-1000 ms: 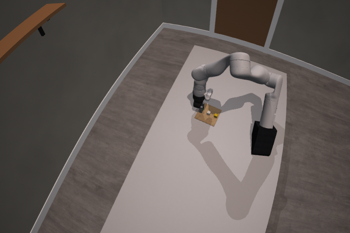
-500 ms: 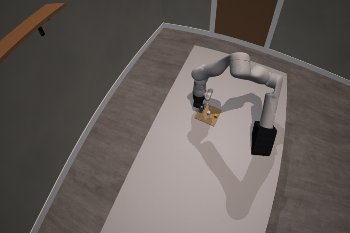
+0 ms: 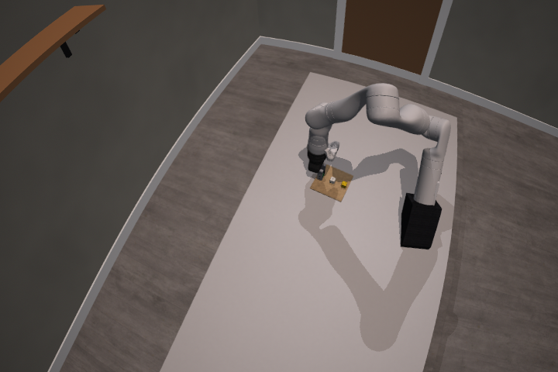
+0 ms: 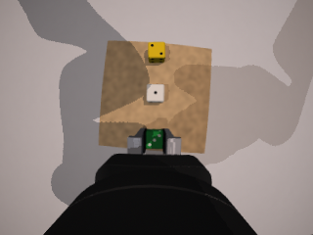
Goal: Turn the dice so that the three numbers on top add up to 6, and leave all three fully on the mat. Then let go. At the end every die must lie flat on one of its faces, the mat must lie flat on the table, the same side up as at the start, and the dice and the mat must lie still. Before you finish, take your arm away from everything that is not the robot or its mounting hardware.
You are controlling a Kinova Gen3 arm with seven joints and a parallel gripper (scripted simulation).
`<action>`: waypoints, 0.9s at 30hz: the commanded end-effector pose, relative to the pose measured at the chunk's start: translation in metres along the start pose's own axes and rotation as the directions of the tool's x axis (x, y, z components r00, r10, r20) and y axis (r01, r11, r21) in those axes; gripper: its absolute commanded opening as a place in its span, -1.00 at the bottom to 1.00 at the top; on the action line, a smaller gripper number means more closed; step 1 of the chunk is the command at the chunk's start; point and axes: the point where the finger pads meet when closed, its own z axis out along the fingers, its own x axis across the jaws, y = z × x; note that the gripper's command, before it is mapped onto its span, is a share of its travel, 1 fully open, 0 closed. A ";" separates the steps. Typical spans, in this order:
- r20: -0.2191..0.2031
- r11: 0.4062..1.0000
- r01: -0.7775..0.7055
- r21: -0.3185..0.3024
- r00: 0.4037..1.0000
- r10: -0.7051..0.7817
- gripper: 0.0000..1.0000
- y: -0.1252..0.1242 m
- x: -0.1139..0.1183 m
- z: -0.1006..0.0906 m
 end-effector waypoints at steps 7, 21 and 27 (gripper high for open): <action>-0.001 1.000 0.000 -0.001 1.000 0.000 -0.19 0.000 0.000 0.001; -0.001 1.000 0.000 -0.001 1.000 0.000 -0.19 0.000 0.000 0.003; -0.001 1.000 0.000 -0.001 1.000 0.000 -0.19 0.000 0.000 0.003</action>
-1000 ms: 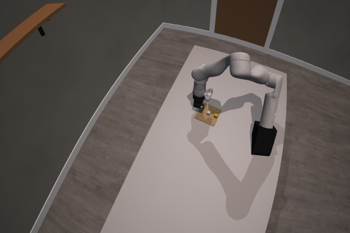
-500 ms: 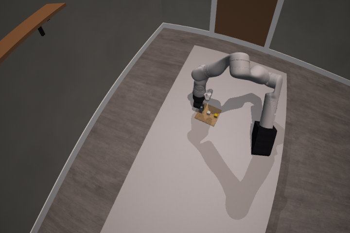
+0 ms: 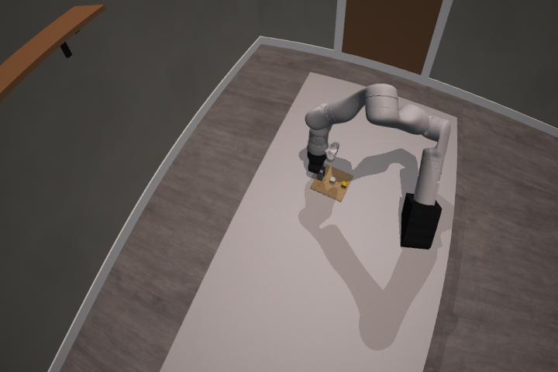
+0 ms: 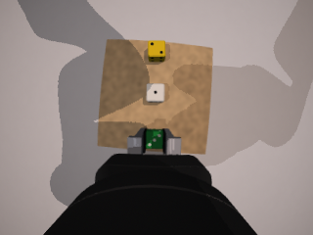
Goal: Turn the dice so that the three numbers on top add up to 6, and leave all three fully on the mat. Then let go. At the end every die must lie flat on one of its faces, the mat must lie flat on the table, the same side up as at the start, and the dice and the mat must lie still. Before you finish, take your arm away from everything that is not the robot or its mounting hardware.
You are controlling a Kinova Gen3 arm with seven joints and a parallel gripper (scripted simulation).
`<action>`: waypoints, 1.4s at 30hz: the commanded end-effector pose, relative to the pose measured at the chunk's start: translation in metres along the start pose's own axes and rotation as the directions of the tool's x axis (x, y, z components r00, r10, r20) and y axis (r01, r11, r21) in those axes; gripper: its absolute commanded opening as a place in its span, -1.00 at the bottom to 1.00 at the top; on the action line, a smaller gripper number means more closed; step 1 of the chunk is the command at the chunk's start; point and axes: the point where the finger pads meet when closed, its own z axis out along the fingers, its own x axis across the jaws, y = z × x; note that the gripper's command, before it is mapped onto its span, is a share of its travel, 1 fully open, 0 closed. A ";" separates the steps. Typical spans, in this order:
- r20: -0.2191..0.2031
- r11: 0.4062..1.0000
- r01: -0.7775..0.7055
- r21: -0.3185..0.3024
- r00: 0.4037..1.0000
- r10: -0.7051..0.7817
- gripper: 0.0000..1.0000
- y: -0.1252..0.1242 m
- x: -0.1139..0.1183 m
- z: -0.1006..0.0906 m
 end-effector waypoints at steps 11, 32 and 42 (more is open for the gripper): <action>-0.001 1.000 0.000 -0.001 1.000 0.000 -0.19 0.001 0.000 -0.001; -0.001 1.000 0.000 -0.001 1.000 0.000 0.05 0.001 0.000 -0.001; -0.001 1.000 0.000 -0.001 1.000 0.000 0.29 0.001 0.000 -0.001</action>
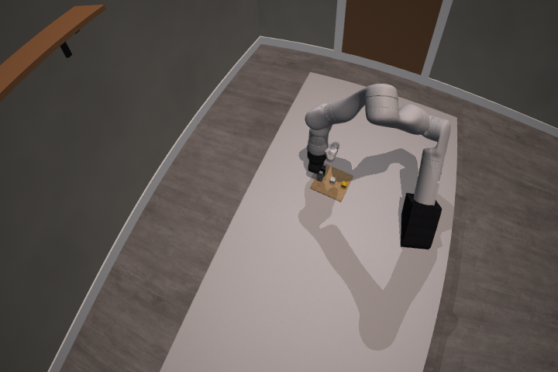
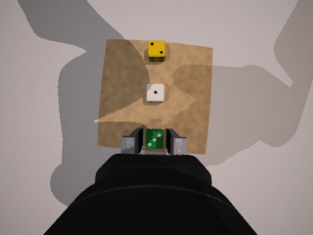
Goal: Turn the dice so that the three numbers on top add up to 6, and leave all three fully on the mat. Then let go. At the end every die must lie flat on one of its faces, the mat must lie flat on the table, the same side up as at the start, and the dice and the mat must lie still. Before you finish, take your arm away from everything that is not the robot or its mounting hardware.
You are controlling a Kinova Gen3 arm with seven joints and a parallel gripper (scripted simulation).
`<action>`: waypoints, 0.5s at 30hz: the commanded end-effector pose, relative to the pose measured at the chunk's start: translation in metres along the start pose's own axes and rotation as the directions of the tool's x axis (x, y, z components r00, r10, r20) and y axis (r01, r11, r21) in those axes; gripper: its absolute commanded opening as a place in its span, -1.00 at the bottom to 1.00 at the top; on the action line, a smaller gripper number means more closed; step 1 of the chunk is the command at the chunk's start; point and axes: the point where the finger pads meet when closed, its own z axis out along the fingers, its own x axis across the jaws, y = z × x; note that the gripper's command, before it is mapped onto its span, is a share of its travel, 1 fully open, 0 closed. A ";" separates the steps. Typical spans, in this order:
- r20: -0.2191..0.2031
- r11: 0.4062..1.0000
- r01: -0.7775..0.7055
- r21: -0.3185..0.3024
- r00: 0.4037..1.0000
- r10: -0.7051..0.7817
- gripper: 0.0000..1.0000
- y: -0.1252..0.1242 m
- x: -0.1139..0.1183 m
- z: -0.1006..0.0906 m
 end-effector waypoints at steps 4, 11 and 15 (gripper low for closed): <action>-0.001 1.000 0.000 -0.002 1.000 0.000 0.40 0.001 0.000 -0.001; -0.001 1.000 0.000 -0.002 1.000 0.000 0.40 0.001 0.000 -0.001; -0.001 1.000 0.000 -0.002 1.000 0.000 0.40 0.001 0.000 -0.002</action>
